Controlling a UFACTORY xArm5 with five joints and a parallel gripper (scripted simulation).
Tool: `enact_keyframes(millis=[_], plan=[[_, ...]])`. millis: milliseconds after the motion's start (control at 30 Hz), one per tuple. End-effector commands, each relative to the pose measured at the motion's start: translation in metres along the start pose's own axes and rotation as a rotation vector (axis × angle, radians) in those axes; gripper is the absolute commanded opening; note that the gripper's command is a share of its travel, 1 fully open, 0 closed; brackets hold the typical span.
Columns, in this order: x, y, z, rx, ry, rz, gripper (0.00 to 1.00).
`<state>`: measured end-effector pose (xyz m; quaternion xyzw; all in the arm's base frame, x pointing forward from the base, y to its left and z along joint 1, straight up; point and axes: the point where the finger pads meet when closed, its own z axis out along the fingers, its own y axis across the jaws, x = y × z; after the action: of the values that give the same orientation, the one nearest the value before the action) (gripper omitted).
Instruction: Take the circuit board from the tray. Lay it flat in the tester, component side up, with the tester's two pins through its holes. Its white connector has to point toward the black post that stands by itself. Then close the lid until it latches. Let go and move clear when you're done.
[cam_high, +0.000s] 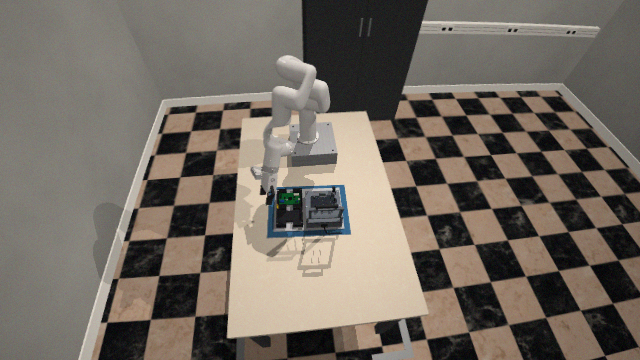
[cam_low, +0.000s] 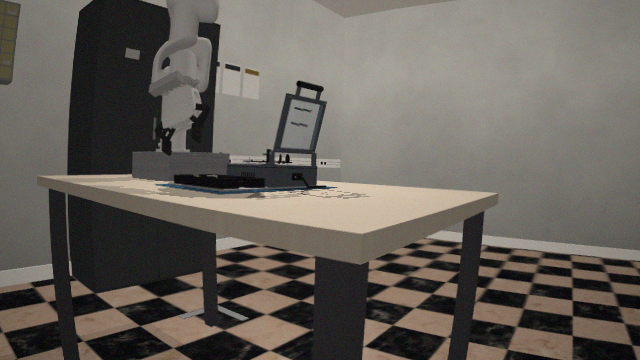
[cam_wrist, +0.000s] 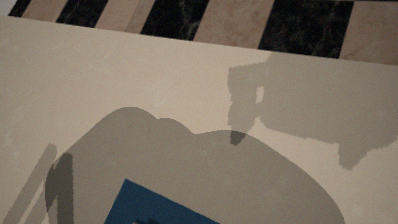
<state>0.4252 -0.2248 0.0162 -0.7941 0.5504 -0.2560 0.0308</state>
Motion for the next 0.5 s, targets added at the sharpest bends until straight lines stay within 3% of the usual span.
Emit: enact_keyframes(millis=[0,200,467], plan=[[0.001,-0.001,-0.001,0.002,0.002,-0.001,1.0],[0.001,-0.004,-0.002,-0.004,-0.008,-0.061,1.0],[0.002,-0.016,-0.012,-0.022,-0.053,-0.311,1.0]])
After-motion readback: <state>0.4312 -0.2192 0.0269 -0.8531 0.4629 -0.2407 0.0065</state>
